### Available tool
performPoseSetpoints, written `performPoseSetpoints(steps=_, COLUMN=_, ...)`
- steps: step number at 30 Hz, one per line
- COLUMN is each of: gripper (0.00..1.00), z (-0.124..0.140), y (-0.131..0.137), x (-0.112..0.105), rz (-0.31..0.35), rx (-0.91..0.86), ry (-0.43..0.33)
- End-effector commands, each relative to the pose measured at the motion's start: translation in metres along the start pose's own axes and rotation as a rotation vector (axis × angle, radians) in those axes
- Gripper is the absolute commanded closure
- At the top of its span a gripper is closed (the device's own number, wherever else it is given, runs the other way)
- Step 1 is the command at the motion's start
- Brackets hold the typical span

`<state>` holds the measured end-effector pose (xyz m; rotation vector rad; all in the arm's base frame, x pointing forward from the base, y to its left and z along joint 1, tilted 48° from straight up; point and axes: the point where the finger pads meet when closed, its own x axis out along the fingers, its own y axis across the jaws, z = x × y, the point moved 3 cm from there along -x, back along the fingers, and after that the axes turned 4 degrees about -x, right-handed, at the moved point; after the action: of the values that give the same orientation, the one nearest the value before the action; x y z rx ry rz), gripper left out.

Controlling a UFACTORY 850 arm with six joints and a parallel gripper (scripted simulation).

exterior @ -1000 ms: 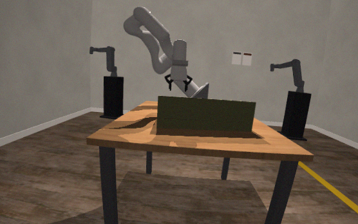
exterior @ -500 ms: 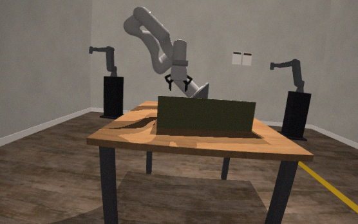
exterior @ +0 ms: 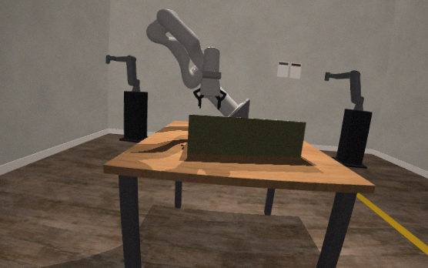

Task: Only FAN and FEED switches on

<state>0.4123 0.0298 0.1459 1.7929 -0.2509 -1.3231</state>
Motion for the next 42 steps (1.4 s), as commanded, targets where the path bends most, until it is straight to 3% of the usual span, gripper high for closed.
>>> performPoseSetpoints(steps=1, gripper=0.0, z=0.0, y=0.012, x=0.0, rz=0.0, rx=0.0, ry=0.001)
performPoseSetpoints(steps=13, gripper=0.0, z=0.003, y=0.049, x=0.0, rz=0.0, rx=0.0, ry=0.001)
performPoseSetpoints(steps=42, gripper=0.0, z=0.003, y=0.054, x=0.0, rz=0.0, rx=0.0, ry=0.001)
